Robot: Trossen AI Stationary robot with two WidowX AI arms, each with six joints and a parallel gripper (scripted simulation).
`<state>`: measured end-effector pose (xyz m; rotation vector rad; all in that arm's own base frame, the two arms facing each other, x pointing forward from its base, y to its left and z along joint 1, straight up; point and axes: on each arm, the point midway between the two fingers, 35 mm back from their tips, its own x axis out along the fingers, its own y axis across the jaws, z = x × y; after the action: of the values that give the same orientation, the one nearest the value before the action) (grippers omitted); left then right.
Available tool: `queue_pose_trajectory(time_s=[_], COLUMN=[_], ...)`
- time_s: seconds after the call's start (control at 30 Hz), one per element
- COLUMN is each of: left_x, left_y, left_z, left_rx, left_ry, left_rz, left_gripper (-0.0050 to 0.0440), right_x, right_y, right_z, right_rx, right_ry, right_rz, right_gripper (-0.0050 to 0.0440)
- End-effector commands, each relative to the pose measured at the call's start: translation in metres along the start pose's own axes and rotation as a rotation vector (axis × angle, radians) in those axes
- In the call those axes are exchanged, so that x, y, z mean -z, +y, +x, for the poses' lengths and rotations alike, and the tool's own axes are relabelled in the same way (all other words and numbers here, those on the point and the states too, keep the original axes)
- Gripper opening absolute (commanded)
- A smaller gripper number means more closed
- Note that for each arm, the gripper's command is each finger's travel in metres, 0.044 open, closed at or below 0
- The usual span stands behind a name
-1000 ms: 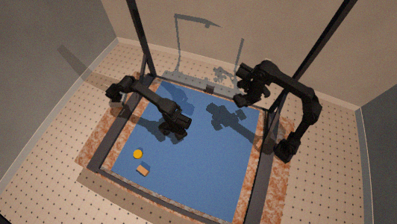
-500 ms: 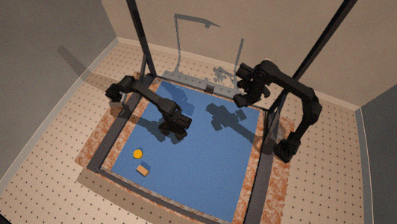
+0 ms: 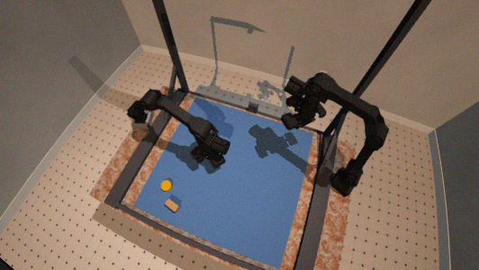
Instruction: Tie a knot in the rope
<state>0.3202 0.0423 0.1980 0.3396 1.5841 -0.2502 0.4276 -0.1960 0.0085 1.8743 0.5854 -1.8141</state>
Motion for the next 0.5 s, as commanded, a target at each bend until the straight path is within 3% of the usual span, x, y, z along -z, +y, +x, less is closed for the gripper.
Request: queue_pose_trajectory(time_s=[0.0, 0.47], left_x=[0.002, 0.002], left_y=[0.000, 0.000], left_z=[-0.008, -0.008], left_rx=[-0.015, -0.015], left_ry=[-0.023, -0.023], left_rz=[-0.007, -0.007], left_gripper=[0.0085, 0.0085], right_x=[0.001, 0.000], right_y=[0.002, 0.001], right_z=[-0.023, -0.042], right_rx=[-0.057, -0.124], right_ry=[0.029, 0.066], right_rz=[-0.002, 0.000], right_gripper=[0.0020, 0.0020])
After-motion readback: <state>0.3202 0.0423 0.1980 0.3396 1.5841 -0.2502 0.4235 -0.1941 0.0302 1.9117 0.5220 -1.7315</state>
